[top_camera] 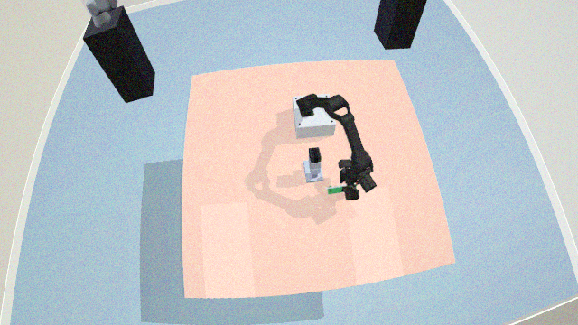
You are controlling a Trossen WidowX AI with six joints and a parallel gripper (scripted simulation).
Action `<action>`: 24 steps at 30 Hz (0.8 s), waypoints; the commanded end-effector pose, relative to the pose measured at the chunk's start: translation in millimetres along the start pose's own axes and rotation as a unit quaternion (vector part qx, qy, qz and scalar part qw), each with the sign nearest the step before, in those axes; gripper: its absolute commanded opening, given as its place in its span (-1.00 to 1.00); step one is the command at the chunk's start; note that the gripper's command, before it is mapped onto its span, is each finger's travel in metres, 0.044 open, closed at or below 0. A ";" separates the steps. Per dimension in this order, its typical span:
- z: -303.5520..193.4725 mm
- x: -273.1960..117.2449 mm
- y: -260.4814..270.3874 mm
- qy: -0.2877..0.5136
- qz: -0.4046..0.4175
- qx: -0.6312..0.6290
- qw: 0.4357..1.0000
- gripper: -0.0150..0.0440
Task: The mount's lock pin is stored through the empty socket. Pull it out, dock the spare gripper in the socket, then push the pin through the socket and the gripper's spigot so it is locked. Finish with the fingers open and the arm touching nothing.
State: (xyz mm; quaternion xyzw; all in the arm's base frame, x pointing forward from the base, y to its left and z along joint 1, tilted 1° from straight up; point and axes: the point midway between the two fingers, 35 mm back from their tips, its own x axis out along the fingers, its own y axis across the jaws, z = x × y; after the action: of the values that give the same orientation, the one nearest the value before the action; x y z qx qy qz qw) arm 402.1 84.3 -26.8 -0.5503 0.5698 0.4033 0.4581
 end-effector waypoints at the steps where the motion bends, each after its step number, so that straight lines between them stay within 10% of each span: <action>1: 0.9 10.3 2.7 0.004 0.005 -0.003 1.000 0.12; 19: 4.1 23.8 3.5 0.004 0.005 -0.003 1.000 0.12; 24: 4.1 23.8 3.5 0.004 0.005 -0.003 1.000 -0.33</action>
State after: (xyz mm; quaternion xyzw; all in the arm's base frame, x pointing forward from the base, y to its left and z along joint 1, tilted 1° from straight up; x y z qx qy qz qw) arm 399.7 83.1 -49.9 -0.5490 0.5730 0.4053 0.4539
